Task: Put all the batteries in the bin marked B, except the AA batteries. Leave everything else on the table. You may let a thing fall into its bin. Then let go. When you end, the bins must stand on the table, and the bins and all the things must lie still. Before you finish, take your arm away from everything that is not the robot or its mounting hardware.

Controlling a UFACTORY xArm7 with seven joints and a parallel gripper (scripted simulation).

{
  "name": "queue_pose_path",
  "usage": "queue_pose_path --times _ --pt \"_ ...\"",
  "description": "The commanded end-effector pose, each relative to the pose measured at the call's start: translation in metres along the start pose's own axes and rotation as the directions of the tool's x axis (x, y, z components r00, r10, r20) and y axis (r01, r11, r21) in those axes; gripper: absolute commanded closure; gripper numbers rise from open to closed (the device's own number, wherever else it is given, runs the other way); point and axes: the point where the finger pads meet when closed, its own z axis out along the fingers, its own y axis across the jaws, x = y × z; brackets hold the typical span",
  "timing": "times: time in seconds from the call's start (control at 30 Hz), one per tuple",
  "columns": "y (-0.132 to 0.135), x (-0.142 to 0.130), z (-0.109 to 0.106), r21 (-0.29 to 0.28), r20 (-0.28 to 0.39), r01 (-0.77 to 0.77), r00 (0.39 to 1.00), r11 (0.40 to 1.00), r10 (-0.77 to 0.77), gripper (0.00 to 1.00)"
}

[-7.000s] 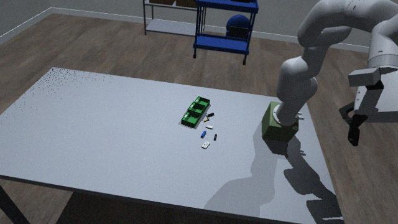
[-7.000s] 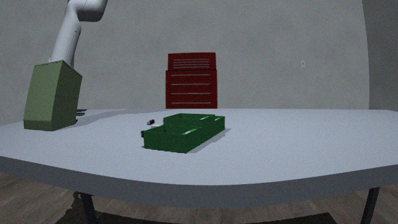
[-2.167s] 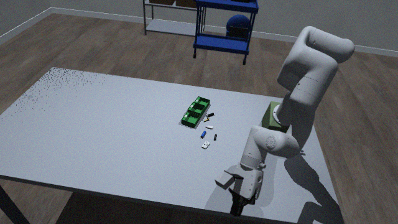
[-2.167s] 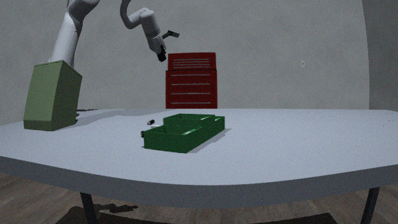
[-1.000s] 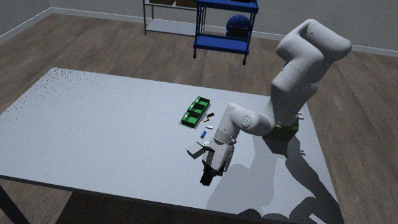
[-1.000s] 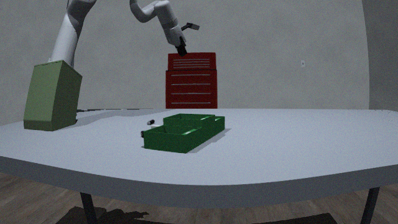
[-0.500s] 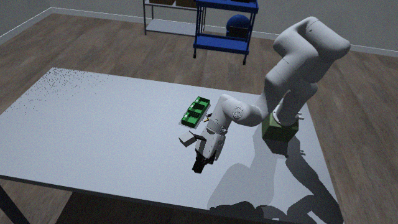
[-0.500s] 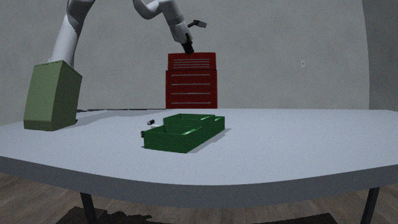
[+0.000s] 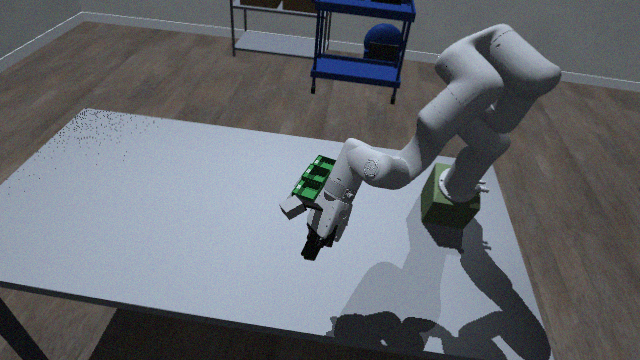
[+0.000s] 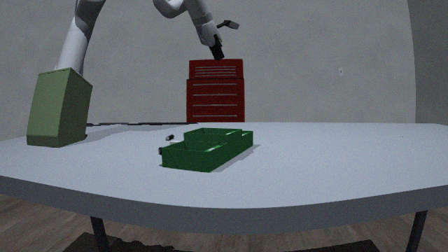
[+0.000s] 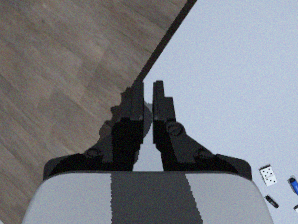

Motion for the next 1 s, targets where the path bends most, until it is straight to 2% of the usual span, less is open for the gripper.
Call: queue_pose_path --times 0.0,0.1,0.13,0.2,0.33,0.37,0.43,0.5,0.53,0.6,0.67,0.7,0.77,0.9,0.97 --pt "0.024 0.001 -0.008 -0.026 0.012 -0.018 1.0 0.999 0.019 0.93" --pt "0.028 0.001 -0.01 -0.026 0.012 -0.018 1.0 0.999 0.019 0.93" --pt "0.036 0.0 -0.012 -0.046 0.024 -0.034 0.999 0.998 0.036 0.93" --pt "0.048 -0.002 -0.016 -0.046 0.024 -0.034 0.999 0.998 0.036 0.93" --pt "0.048 -0.002 -0.016 -0.046 0.024 -0.034 0.999 0.998 0.036 0.93" --pt "0.056 -0.003 -0.018 -0.067 0.038 -0.051 0.998 0.996 0.054 0.93" --pt "0.068 -0.006 -0.022 -0.067 0.038 -0.051 0.998 0.996 0.054 0.93" --pt "0.068 -0.006 -0.022 -0.067 0.038 -0.051 0.998 0.996 0.054 0.93" --pt "0.075 -0.008 -0.025 -0.088 0.053 -0.069 0.996 0.994 0.074 0.93" --pt "0.087 -0.011 -0.029 -0.088 0.053 -0.069 0.996 0.994 0.074 0.93" --pt "0.087 -0.011 -0.029 -0.088 0.053 -0.069 0.996 0.994 0.074 0.93" --pt "0.095 -0.013 -0.032 -0.11 0.068 -0.087 0.993 0.99 0.095 0.93" --pt "0.106 -0.017 -0.036 -0.11 0.068 -0.087 0.993 0.99 0.095 0.93" --pt "0.106 -0.017 -0.036 -0.11 0.068 -0.087 0.993 0.99 0.095 0.93" --pt "0.121 -0.023 -0.042 -0.132 0.084 -0.106 0.99 0.986 0.117 0.93"
